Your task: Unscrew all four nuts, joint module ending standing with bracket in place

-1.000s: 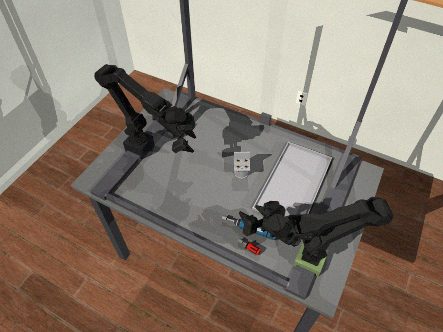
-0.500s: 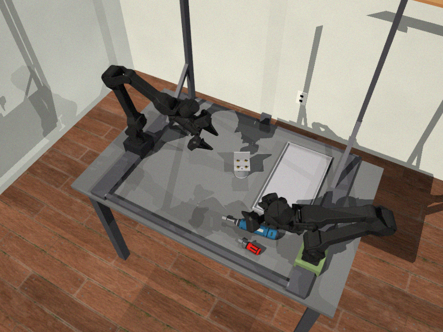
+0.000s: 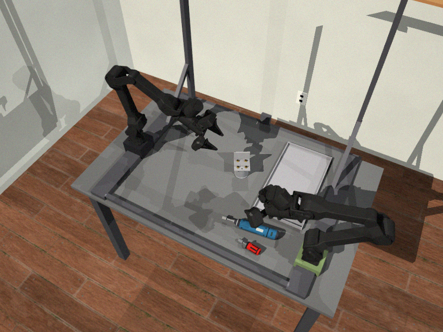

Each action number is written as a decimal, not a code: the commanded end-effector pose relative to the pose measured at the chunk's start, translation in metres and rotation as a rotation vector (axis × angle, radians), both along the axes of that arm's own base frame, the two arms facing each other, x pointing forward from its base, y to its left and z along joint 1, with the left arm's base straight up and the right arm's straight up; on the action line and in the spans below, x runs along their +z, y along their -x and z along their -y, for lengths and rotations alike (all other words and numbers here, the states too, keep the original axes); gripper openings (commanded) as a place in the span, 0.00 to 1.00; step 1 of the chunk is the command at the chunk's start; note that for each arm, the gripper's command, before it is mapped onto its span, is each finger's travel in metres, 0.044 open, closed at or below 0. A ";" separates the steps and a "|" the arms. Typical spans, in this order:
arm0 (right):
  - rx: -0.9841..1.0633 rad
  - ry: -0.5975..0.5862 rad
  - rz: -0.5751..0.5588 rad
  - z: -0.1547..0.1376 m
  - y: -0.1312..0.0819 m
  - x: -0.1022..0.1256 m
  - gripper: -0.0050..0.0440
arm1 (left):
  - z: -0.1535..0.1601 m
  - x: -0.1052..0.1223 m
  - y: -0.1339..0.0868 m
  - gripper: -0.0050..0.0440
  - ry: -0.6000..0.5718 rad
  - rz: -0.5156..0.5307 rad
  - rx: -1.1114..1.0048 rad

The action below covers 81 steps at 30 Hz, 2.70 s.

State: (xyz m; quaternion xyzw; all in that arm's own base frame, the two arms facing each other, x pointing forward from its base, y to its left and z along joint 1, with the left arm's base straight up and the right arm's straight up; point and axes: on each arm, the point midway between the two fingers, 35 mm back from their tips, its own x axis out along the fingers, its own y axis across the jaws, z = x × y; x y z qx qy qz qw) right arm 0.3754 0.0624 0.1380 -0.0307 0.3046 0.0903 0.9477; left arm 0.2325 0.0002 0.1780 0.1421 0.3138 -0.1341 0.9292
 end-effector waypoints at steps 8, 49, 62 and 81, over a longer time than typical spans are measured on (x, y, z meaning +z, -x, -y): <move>-0.005 -0.009 0.023 -0.001 -0.002 0.006 0.91 | 0.008 0.014 -0.003 0.92 0.016 -0.166 0.115; -0.005 -0.050 0.237 -0.007 -0.001 -0.092 0.91 | 0.027 0.018 -0.003 0.92 0.065 -0.545 0.317; -0.005 -0.066 0.312 -0.009 -0.003 -0.120 0.91 | 0.025 0.002 -0.001 0.72 -0.056 -0.548 0.073; -0.004 -0.073 0.350 -0.010 -0.004 -0.134 0.91 | 0.021 -0.022 -0.001 0.72 -0.331 -0.510 -0.494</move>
